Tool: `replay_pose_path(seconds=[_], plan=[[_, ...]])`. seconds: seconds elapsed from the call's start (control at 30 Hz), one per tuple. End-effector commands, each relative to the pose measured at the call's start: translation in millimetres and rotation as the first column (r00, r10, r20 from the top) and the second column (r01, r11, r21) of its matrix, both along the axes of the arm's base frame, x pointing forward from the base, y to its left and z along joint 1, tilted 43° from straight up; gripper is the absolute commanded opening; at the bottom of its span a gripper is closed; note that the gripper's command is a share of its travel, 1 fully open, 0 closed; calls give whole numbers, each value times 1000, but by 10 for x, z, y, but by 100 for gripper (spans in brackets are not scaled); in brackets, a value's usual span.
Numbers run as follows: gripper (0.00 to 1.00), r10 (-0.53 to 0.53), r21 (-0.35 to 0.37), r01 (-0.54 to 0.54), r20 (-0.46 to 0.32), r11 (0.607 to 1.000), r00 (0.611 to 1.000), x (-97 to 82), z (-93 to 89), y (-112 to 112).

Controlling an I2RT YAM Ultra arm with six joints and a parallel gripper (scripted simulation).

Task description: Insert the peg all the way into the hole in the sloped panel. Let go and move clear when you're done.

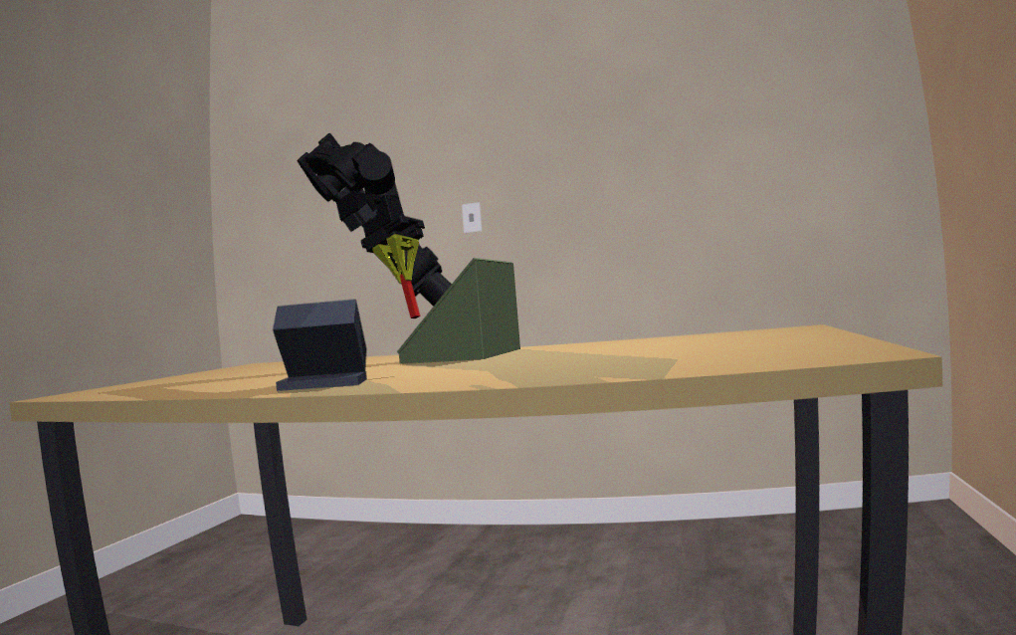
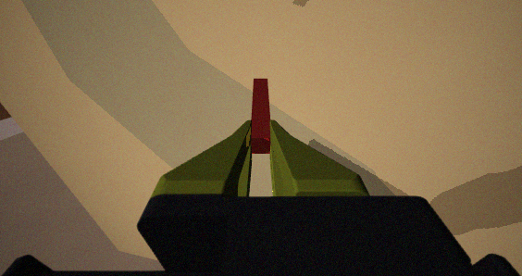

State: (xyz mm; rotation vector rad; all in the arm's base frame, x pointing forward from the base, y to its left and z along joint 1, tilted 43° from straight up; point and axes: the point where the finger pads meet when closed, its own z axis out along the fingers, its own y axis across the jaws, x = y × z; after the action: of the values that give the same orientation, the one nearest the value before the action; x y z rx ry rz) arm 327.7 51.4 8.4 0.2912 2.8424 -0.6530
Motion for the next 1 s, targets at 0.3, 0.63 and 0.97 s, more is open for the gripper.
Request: replay_pose_path(seconds=[0.3, 0.63, 0.97], plan=[[0, -47, 74, 38, 119, 996, 992, 102, 170, 28], [0, -102, 119, 81, 180, 990, 978, 109, 261, -52], [0, -152, 158, 117, 230, 980, 961, 129, 346, -132]])
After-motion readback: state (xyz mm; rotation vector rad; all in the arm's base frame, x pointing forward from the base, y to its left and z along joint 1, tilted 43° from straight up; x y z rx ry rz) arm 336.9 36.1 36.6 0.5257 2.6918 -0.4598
